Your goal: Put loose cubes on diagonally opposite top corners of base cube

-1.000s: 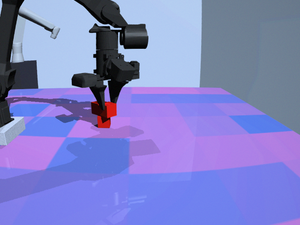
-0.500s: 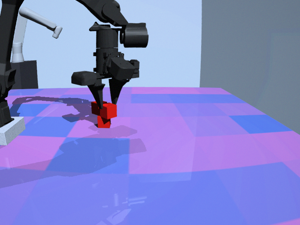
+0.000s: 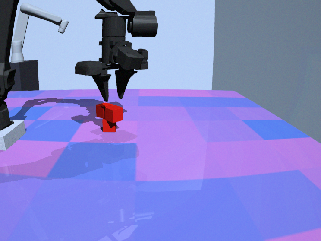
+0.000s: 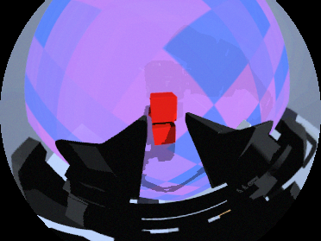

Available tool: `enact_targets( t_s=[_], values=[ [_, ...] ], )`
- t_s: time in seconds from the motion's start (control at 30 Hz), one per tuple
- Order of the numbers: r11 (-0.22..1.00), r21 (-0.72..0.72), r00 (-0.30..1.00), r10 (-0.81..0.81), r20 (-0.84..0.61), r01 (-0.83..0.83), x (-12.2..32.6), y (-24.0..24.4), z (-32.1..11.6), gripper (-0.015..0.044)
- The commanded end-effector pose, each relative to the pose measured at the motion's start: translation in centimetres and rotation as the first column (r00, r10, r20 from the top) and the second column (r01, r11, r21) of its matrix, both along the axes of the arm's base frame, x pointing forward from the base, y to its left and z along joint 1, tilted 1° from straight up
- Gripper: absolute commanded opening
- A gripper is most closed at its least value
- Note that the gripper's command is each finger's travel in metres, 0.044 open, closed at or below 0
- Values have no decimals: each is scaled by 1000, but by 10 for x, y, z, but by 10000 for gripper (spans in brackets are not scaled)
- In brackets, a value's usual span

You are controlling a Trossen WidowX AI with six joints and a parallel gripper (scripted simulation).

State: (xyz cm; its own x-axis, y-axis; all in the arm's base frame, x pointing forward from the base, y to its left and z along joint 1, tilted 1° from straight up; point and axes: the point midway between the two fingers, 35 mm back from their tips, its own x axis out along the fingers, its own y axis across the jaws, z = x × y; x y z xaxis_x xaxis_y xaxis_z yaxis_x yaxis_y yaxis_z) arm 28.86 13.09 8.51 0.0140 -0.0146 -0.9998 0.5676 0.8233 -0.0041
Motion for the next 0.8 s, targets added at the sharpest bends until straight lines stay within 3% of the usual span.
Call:
enact_targets(
  t_s=[0.0, 0.6, 0.77],
  values=[
    [1000, 3, 1000, -1, 7, 1, 0, 0, 8, 205],
    [1000, 3, 1000, -1, 7, 1, 0, 1, 34, 205],
    [1000, 3, 1000, 1, 6, -1, 0, 1, 40, 336]
  ],
)
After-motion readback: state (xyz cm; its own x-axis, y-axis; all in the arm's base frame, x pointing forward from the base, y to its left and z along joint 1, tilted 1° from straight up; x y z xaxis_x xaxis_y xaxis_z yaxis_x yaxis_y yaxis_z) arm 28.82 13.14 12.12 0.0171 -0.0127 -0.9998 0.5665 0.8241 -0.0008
